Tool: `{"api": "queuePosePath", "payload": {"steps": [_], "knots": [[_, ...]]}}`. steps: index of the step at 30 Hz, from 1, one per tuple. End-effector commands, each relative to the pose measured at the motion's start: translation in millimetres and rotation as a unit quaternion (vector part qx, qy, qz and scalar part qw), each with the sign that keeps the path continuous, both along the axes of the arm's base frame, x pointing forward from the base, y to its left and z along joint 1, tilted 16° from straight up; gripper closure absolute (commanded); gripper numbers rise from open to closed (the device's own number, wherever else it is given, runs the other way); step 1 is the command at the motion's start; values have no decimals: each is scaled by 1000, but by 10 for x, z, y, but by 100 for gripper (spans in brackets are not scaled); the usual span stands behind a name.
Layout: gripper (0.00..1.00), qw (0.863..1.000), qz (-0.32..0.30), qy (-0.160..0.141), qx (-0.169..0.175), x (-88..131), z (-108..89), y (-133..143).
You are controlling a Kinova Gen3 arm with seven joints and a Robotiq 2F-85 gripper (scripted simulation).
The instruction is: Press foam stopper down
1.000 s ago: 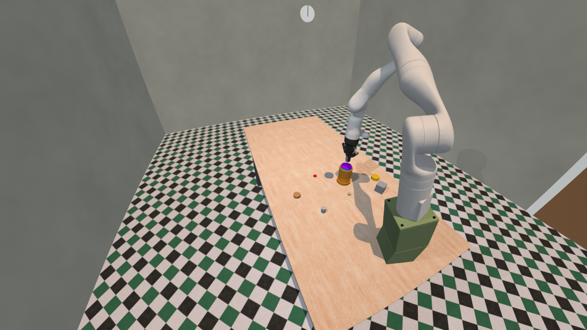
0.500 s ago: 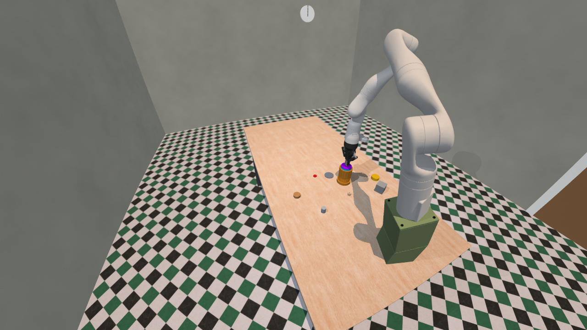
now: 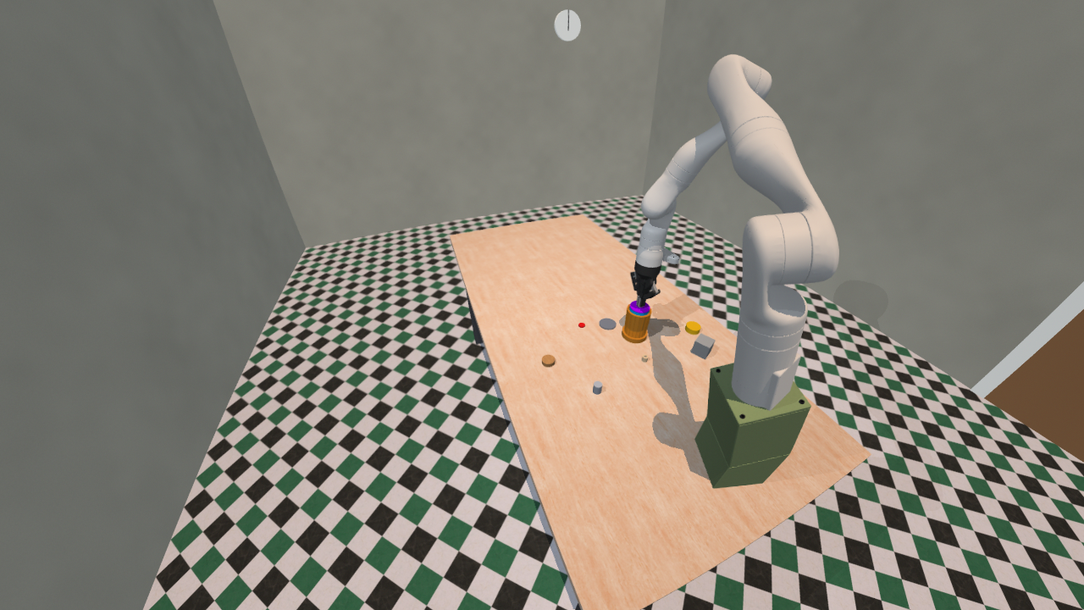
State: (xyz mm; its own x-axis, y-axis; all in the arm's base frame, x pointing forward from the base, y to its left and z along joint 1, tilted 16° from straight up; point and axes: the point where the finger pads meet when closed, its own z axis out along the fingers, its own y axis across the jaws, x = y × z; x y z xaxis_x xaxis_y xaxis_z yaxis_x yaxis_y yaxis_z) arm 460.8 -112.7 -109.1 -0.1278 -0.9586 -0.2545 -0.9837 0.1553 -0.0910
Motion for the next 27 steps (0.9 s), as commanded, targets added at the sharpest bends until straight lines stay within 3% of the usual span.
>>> {"api": "queuePosePath", "payload": {"steps": [1, 27], "knots": [[100, 1000, 0, -1, 0, 5, 4, -4], [100, 1000, 0, -1, 0, 14, -66, 14]]}}
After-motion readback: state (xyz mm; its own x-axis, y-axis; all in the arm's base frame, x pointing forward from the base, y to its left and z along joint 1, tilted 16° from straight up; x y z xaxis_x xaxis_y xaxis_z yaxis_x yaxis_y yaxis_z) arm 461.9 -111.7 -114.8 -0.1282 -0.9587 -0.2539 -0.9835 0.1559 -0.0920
